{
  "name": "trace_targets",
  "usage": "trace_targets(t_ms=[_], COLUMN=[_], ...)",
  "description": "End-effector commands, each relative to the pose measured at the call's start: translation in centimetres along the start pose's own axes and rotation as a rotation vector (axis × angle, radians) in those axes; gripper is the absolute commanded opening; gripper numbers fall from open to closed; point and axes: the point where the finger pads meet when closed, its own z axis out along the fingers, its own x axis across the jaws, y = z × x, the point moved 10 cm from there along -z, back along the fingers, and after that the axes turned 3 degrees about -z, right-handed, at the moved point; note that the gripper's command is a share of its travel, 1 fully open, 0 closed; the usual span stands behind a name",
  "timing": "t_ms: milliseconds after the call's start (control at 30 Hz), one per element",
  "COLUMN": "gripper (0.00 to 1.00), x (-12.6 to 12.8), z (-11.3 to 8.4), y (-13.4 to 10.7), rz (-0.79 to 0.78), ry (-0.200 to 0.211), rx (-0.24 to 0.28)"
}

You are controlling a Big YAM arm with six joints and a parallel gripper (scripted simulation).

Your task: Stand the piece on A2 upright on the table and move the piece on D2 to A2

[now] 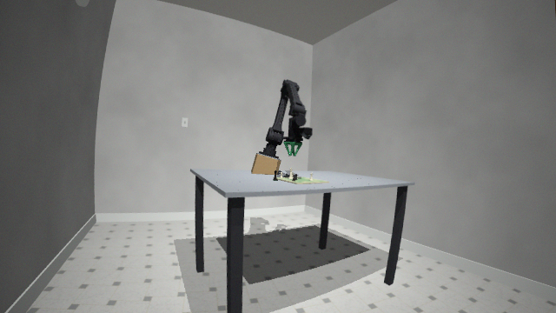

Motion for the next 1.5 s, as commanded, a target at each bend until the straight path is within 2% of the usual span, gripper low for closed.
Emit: trace_targets(t_ms=[0,967,1467], gripper=[0.4,0.4,0.4], x=[-0.1,-0.1,0.1], z=[-0.2,-0.1,1.0], y=[-0.2,-0.2,0.3], rz=[-0.058,-0.053,-0.058], ry=[0.002,0.002,-0.001], rx=[0.003,0.004,-0.002])
